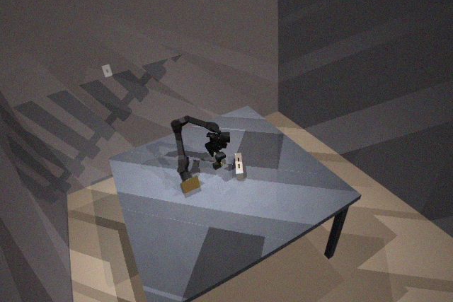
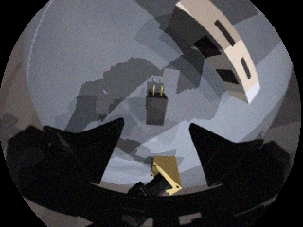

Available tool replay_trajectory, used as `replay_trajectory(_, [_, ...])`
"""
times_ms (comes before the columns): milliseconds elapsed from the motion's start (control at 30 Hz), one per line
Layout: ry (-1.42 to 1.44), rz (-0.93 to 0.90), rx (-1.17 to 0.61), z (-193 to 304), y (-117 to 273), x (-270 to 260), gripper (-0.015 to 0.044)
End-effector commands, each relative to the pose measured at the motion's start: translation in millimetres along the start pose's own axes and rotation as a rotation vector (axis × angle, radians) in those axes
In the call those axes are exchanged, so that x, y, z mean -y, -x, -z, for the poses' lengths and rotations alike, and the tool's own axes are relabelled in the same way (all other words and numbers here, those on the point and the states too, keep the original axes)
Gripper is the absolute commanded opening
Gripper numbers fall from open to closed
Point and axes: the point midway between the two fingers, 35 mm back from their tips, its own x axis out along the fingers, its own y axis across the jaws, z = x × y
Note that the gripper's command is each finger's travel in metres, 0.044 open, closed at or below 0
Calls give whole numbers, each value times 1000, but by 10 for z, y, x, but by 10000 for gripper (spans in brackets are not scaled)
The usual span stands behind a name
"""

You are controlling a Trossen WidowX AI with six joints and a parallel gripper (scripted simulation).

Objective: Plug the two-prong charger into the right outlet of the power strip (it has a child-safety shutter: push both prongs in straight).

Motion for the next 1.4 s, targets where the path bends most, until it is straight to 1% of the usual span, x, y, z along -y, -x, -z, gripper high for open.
replay_trajectory(0, [-6, -7, 0, 5, -75, -9, 440])
replay_trajectory(1133, [-5, -9, 1, -33, -583, -18, 440])
replay_trajectory(1333, [-5, -10, 0, -33, -606, -20, 440])
replay_trajectory(1367, [4, -3, 4, -55, -574, -18, 414])
